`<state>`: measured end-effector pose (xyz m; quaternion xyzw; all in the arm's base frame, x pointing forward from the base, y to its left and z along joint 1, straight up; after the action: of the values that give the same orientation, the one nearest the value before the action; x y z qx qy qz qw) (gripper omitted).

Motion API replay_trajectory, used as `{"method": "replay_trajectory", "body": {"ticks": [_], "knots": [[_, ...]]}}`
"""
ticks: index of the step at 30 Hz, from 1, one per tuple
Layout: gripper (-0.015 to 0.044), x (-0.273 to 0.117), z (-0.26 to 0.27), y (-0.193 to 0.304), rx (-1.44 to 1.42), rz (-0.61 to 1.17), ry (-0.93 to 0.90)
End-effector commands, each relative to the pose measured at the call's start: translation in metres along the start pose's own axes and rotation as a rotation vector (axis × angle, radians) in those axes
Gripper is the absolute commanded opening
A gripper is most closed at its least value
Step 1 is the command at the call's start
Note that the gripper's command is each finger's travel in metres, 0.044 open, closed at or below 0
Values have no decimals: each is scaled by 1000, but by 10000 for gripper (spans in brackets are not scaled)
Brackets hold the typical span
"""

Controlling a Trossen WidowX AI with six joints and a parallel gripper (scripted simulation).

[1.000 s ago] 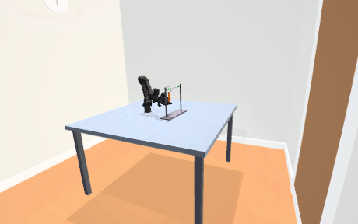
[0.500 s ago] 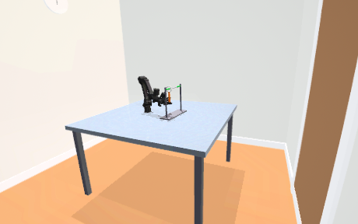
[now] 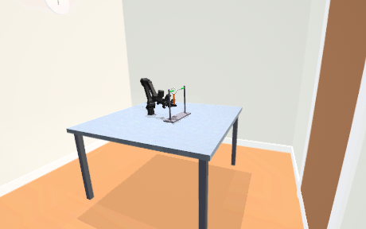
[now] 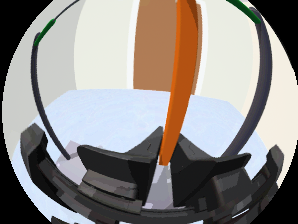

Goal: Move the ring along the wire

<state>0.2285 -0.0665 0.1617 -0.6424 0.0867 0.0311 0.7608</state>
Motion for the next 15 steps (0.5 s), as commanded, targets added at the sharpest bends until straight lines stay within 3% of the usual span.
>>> {"method": "replay_trajectory", "body": {"ticks": [1, 15], "knots": [[-150, -1, 4, -1, 5, -6, 5], [-150, -10, 16, -6, 1, 74, 15]]}}
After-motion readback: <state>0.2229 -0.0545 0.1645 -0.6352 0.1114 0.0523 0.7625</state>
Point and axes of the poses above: the point midway between the two fingers, 35 mm back from their tips, its own x axis out along the fingers, its own z axis across the jaws, y = z × x, the point moved 9 cm from there along -x, back along the fingers, and after that the axes turned 10 degrees about x, right-handed, at the moved point
